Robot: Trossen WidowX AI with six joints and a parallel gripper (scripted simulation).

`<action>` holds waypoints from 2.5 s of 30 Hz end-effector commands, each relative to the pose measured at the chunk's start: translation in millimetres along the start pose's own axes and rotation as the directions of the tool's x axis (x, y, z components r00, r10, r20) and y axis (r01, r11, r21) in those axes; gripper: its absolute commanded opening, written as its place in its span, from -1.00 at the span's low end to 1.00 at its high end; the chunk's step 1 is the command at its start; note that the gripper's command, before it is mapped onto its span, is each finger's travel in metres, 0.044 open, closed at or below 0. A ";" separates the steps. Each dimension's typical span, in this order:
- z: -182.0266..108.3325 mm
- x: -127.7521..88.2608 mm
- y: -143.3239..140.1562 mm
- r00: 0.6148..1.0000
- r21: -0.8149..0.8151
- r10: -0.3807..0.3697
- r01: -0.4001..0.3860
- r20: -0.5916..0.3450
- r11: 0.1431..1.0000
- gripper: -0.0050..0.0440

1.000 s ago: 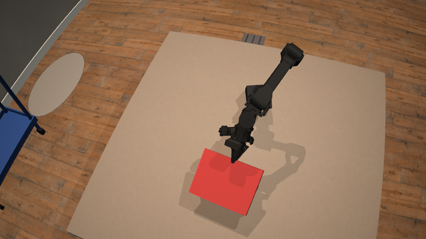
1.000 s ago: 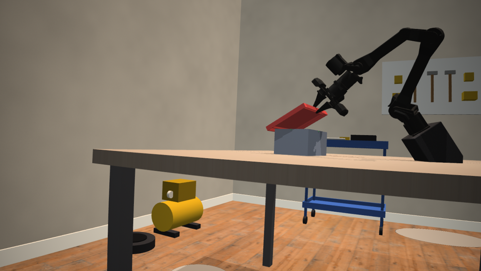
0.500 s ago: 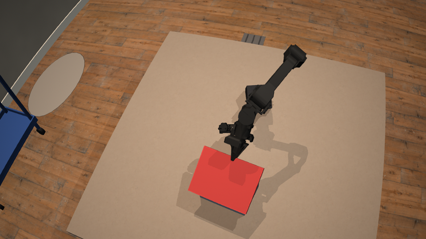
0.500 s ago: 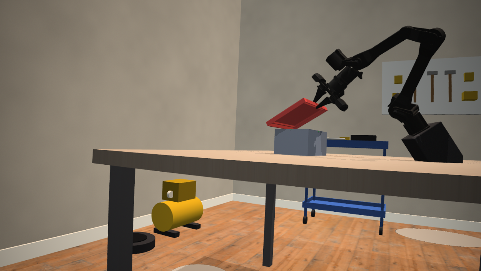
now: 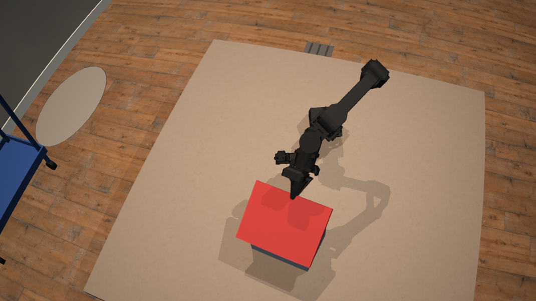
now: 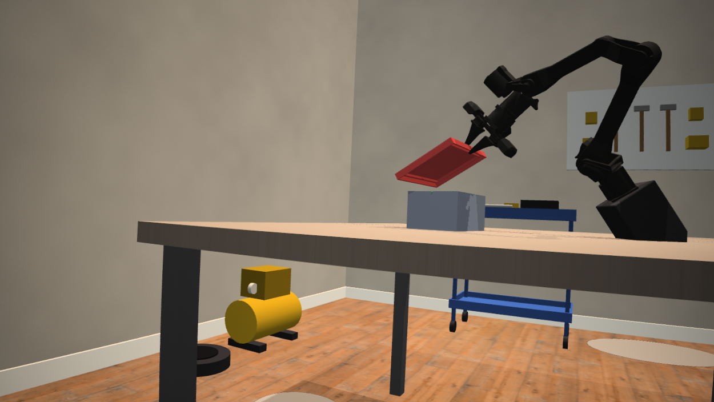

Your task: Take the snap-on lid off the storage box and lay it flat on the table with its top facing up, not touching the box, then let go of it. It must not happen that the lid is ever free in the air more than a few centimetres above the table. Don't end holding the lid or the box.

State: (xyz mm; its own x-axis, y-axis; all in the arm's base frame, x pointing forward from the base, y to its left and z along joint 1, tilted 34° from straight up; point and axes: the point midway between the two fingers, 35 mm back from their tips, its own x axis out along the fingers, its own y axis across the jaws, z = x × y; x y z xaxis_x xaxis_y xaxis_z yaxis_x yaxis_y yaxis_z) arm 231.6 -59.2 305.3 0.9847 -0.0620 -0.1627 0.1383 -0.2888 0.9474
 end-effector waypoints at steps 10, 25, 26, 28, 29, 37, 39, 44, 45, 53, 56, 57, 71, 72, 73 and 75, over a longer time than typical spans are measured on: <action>-1.9 -12.8 18.3 1.000 -0.011 0.016 -0.016 -0.004 1.000 -1.00; 25.3 -11.1 10.2 1.000 -0.011 0.015 -0.016 -0.004 1.000 -1.00; 27.2 -11.2 10.1 1.000 -0.011 0.015 -0.016 -0.004 1.000 -1.00; 27.2 -11.2 10.1 1.000 -0.011 0.015 -0.016 -0.004 1.000 -1.00; 29.5 -11.3 10.0 1.000 -0.011 0.015 -0.015 -0.004 1.000 -1.00; 50.1 -12.5 9.2 1.000 -0.011 0.016 -0.016 -0.004 1.000 -1.00; 54.6 -12.8 9.0 1.000 -0.011 0.016 -0.016 -0.004 1.000 -1.00; 62.6 -13.3 8.6 1.000 -0.011 0.016 -0.016 -0.004 1.000 -1.00; 62.6 -13.3 8.6 1.000 -0.011 0.016 -0.016 -0.004 1.000 -1.00; 82.5 -14.4 7.8 1.000 -0.011 0.016 -0.016 -0.004 1.000 -1.00; 88.4 -14.8 7.5 1.000 -0.011 0.016 -0.016 -0.004 1.000 -1.00; 90.4 -14.9 7.4 1.000 -0.011 0.016 -0.016 -0.004 1.000 -1.00; 118.4 -16.5 6.2 1.000 -0.011 0.016 -0.016 -0.004 1.000 -1.00; 120.4 -16.7 6.1 1.000 -0.011 0.016 -0.016 -0.004 1.000 -1.00; 122.4 -16.8 6.1 1.000 -0.011 0.016 -0.016 -0.004 1.000 -1.00; 126.4 -17.0 5.9 1.000 -0.011 0.016 -0.016 -0.004 1.000 -1.00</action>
State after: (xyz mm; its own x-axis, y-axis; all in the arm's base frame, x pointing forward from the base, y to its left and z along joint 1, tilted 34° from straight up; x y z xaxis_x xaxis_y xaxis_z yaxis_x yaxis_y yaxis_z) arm 203.7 -174.2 277.1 0.9863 -0.0632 -0.1527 0.1282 -0.2904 0.9483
